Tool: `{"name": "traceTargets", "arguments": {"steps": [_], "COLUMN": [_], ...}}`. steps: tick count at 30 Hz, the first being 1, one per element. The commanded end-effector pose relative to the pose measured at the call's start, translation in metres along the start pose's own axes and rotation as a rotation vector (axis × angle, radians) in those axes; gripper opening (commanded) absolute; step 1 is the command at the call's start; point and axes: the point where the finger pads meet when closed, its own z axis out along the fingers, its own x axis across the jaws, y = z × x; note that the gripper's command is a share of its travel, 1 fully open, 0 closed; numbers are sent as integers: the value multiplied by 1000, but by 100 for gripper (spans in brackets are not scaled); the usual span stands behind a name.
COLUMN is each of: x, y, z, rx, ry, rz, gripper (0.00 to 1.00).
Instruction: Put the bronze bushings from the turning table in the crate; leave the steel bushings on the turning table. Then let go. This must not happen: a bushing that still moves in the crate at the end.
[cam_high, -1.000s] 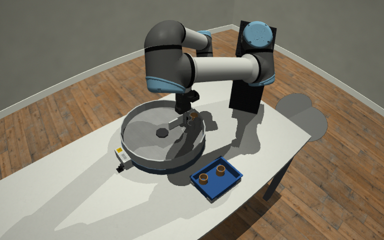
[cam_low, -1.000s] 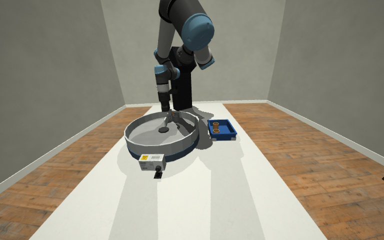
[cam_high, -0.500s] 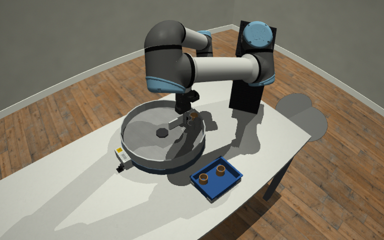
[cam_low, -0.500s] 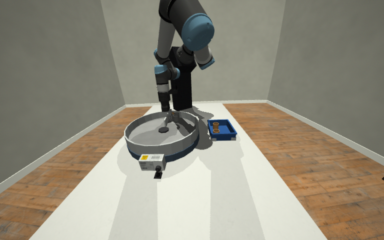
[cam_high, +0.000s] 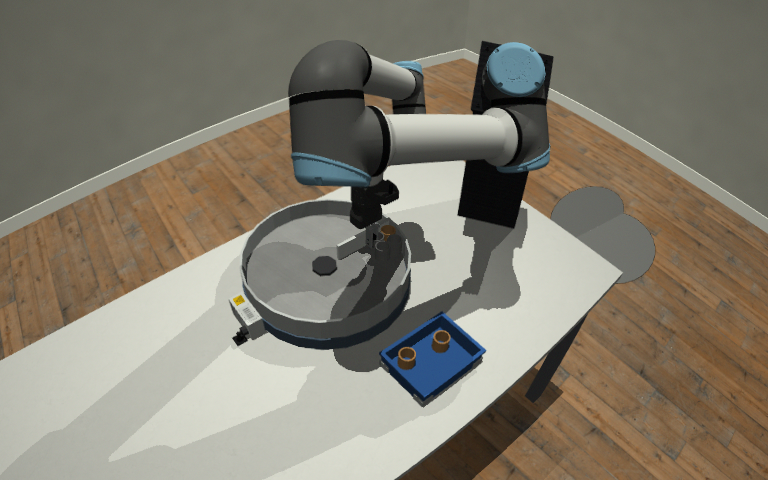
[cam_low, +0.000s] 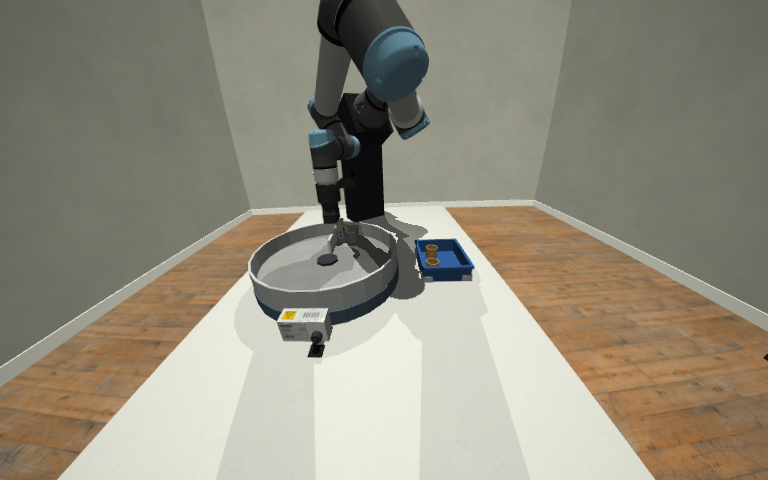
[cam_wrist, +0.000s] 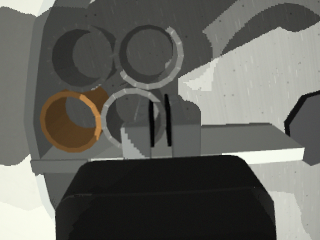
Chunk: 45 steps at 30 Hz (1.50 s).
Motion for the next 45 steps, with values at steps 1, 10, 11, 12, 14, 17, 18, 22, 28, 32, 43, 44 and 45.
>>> {"name": "traceTargets", "arguments": {"steps": [1, 10, 11, 12, 14, 17, 18, 22, 28, 32, 43, 44, 45], "x": [0, 0, 0, 0, 0, 0, 0, 0, 2, 3, 3, 3, 3], "y": [0, 0, 0, 0, 0, 0, 0, 0, 0, 0, 0, 0, 0], "z": [0, 0, 0, 0, 0, 0, 0, 0, 0, 0, -2, -3, -5], "rx": [-1, -1, -1, -1, -1, -1, -1, -1, -1, -2, -2, -2, -2], "ry": [1, 1, 1, 1, 1, 1, 1, 1, -3, -6, -6, -6, -6], "rz": [0, 0, 0, 0, 0, 0, 0, 0, 4, 6, 6, 6, 6], "gripper": [0, 0, 0, 0, 0, 0, 0, 0, 0, 0, 0, 0, 0]}}
